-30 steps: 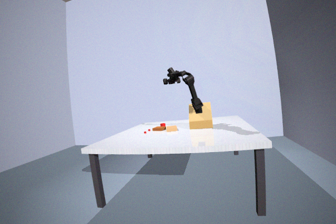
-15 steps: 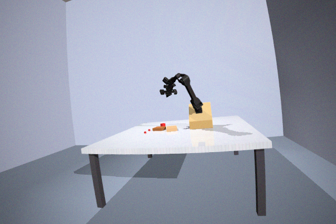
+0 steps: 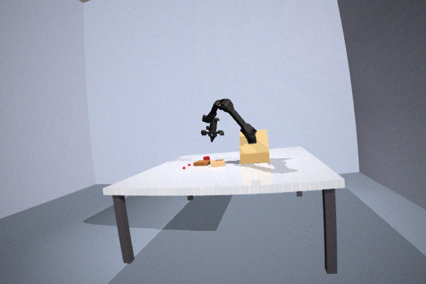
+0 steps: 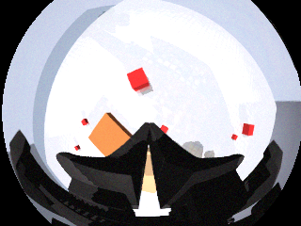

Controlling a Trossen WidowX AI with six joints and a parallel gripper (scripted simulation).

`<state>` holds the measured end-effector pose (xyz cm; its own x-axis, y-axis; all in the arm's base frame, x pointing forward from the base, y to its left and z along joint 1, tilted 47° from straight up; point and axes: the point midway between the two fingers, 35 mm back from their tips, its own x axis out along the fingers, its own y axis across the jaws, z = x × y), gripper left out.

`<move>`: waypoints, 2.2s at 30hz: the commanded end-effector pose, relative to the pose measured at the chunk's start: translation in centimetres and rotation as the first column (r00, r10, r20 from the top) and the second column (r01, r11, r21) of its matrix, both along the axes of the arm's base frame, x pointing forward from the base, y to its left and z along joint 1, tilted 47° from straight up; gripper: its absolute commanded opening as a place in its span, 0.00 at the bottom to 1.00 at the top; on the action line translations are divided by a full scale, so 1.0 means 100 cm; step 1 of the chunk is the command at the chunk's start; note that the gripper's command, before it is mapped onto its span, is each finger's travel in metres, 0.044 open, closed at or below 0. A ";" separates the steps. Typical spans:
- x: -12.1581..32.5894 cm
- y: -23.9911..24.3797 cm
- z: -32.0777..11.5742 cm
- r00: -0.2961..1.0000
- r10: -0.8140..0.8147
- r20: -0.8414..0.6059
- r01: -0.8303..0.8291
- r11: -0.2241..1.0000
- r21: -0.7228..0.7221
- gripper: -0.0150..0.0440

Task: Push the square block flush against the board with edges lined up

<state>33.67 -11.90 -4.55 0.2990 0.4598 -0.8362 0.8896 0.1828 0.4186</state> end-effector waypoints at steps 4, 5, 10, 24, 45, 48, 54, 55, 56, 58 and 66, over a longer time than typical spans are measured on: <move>-0.011 0.056 -0.023 0.991 0.031 -0.132 -0.007 0.984 0.179 0.25; -0.013 0.064 -0.026 0.987 0.038 -0.154 -0.006 0.979 0.204 0.25; -0.026 0.104 -0.039 0.961 0.076 -0.265 0.012 0.949 0.316 0.25; -0.026 0.151 -0.078 0.956 0.083 -0.281 0.016 0.942 0.334 0.25; -0.031 0.170 -0.057 0.956 0.082 -0.282 0.017 0.943 0.333 0.25; -0.032 0.173 -0.054 0.956 0.082 -0.282 0.017 0.943 0.334 0.25; -0.034 0.179 -0.048 0.956 0.083 -0.282 0.017 0.942 0.334 0.25; -0.035 0.180 -0.047 0.956 0.083 -0.282 0.017 0.942 0.334 0.25; -0.035 0.181 -0.046 0.956 0.083 -0.282 0.017 0.942 0.335 0.25; -0.036 0.183 -0.044 0.956 0.083 -0.282 0.017 0.942 0.335 0.25; -0.039 0.190 -0.038 0.956 0.083 -0.283 0.017 0.942 0.336 0.25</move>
